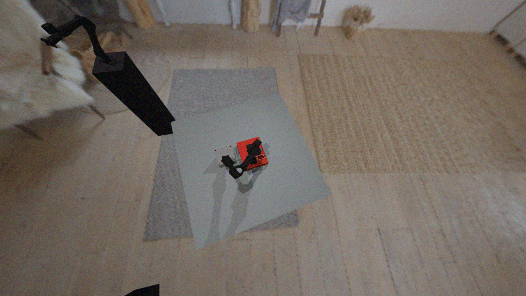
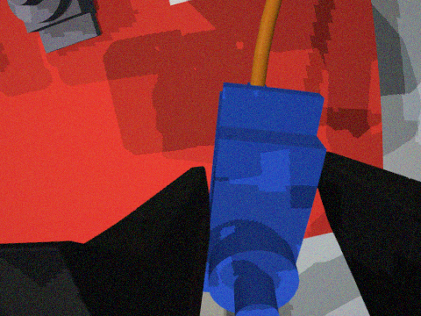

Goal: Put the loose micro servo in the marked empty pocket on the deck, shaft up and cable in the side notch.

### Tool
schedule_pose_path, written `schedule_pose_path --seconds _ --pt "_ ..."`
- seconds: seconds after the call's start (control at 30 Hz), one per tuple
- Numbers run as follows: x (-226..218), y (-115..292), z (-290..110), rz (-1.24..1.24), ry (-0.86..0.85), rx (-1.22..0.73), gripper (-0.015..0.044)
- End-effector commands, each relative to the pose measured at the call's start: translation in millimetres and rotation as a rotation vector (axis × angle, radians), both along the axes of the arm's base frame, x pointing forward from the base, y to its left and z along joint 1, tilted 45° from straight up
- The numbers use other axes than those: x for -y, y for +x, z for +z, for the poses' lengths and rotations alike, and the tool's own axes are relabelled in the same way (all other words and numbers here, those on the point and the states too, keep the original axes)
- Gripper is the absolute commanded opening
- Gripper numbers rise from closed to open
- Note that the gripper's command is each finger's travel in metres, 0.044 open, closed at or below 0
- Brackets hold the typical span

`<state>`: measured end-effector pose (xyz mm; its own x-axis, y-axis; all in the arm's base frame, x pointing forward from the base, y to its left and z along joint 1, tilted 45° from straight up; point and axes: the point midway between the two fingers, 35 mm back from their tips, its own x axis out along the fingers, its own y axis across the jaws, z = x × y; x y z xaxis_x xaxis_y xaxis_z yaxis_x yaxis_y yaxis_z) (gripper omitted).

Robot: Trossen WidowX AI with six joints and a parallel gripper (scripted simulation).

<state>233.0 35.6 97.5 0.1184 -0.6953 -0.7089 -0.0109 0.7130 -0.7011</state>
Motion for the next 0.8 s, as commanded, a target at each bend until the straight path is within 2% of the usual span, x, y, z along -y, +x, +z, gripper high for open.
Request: schedule_pose_path --seconds 0.0,0.77 --pt "-3 9 0 0.009 0.004 -0.004 0.0000" --pt "-17 97 2 0.009 0.005 0.001 0.0000"
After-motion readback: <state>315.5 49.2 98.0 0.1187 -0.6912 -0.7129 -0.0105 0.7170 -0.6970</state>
